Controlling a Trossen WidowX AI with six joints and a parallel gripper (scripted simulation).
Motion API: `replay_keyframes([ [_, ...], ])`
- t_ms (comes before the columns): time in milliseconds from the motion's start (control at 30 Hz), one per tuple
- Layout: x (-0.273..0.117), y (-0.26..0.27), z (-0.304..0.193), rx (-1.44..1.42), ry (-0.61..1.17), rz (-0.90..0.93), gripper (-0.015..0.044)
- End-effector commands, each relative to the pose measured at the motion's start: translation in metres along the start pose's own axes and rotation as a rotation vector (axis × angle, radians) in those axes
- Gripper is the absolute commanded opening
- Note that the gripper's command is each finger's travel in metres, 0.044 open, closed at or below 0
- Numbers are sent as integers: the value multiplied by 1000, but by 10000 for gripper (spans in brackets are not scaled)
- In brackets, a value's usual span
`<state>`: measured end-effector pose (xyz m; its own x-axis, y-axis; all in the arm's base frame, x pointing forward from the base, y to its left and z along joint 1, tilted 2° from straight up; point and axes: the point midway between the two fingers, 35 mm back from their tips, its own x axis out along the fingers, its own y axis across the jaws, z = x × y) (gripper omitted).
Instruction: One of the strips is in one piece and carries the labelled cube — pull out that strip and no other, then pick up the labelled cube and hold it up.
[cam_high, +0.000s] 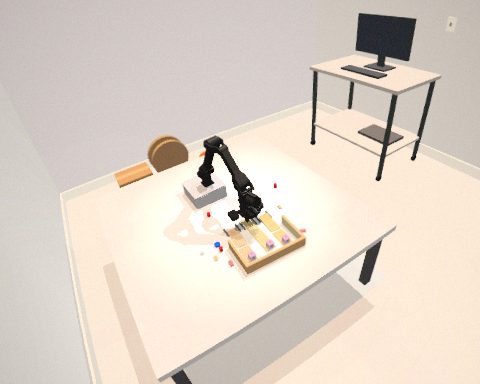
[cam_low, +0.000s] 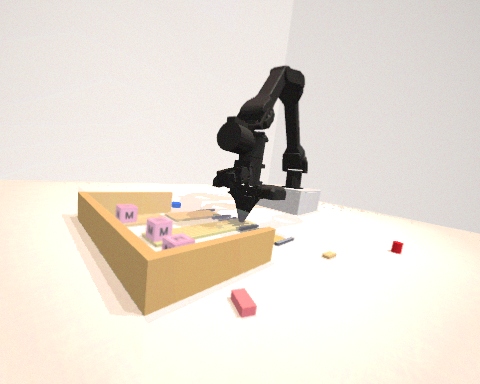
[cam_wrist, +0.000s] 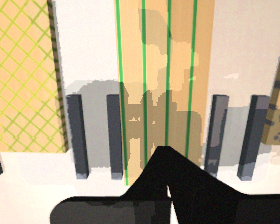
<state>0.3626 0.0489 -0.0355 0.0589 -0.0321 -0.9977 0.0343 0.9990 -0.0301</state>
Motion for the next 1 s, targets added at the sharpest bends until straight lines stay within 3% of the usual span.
replay_keyframes([
  [0,4,0,-13,3,24,-1,0],
  [967,4,0,-57,3,28,0,0],
])
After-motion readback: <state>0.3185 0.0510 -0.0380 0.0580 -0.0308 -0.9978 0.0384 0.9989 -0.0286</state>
